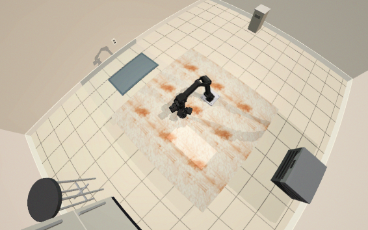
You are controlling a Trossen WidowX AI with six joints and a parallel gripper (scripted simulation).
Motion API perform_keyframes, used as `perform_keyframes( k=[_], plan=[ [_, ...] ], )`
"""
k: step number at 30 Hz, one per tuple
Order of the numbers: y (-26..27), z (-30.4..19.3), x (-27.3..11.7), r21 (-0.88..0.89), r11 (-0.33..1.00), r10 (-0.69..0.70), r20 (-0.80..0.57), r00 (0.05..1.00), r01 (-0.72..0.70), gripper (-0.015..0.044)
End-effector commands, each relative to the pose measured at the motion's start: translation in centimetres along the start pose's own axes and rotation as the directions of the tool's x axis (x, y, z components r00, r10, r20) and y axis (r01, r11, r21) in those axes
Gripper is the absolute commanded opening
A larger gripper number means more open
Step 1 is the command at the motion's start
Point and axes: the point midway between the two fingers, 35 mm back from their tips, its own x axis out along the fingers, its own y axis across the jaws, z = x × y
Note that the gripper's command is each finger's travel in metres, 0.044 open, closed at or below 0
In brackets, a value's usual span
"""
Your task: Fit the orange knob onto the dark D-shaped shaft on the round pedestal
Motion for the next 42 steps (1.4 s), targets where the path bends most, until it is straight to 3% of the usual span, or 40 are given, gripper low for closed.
perform_keyframes(
  k=[1, 5, 11, 42],
  plan=[
    [-0.01, 0.06, -0.33, -0.004, 1.000, 0.001, 0.002, 1.000, -0.001, 0.0000],
    [-0.03, 0.08, -0.43, -0.030, 1.000, 0.001, 0.002, 1.000, -0.001, 0.0000],
    [-0.02, 0.05, -0.24, -0.212, 0.977, 0.001, 0.002, 1.000, -0.001, 0.0000],
    [-0.04, 0.10, -0.44, -0.221, 0.975, 0.001, 0.002, 1.000, -0.001, 0.0000]
  ],
)
